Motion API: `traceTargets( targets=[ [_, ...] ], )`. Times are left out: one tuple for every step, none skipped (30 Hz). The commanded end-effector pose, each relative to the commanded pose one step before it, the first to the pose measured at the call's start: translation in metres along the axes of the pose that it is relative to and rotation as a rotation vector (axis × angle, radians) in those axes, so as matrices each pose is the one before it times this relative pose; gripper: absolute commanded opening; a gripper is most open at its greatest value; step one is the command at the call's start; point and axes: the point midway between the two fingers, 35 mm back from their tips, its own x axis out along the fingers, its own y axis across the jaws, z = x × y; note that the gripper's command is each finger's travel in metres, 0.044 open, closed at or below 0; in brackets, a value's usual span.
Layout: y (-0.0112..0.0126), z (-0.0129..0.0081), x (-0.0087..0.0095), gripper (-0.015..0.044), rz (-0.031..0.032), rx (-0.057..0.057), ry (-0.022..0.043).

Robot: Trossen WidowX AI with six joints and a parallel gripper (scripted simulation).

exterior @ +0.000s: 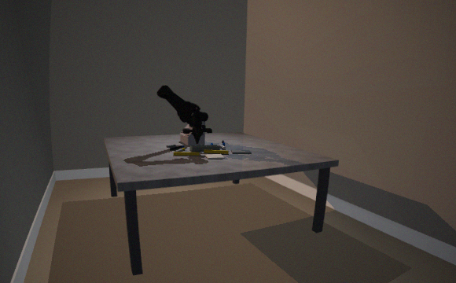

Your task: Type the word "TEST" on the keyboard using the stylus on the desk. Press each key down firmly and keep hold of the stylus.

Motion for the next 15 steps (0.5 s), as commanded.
traceTargets(
  targets=[
    [0.01525, -0.02189, 0.00096, 0.0000, -0.00110, -0.0189, 0.00857],
    [0.00000, 0.00000, 0.00000, 0.0000, 0.00000, 0.0000, 0.00000],
    [0.00000, 0.00000, 0.00000, 0.0000, 0.00000, 0.0000, 0.00000],
    [0.00000, 0.00000, 0.00000, 0.0000, 0.00000, 0.0000, 0.00000],
    [0.00000, 0.00000, 0.00000, 0.0000, 0.00000, 0.0000, 0.00000],
    [0.00000, 0.00000, 0.00000, 0.0000, 0.00000, 0.0000, 0.00000],
    [0.00000, 0.00000, 0.00000, 0.0000, 0.00000, 0.0000, 0.00000],
    [0.00000, 0.00000, 0.00000, 0.0000, 0.00000, 0.0000, 0.00000],
    [0.00000, 0.00000, 0.00000, 0.0000, 0.00000, 0.0000, 0.00000],
    [0.00000, 0.00000, 0.00000, 0.0000, 0.00000, 0.0000, 0.00000],
    [0.00193, 0.00028, -0.00006, 0.0000, 0.00052, 0.0000, -0.00007],
    [0.00581, 0.00076, -0.00017, 0.0000, 0.00143, 0.0000, -0.00018],
    [0.00973, 0.00095, -0.00023, 0.0000, 0.00192, 0.0000, -0.00020],
    [0.01249, 0.00066, -0.00018, 0.0000, 0.00159, 0.0000, -0.00012],
    [0.01262, 0.00002, -0.00005, 0.0000, 0.00063, 0.0002, -0.00004]
  ],
)
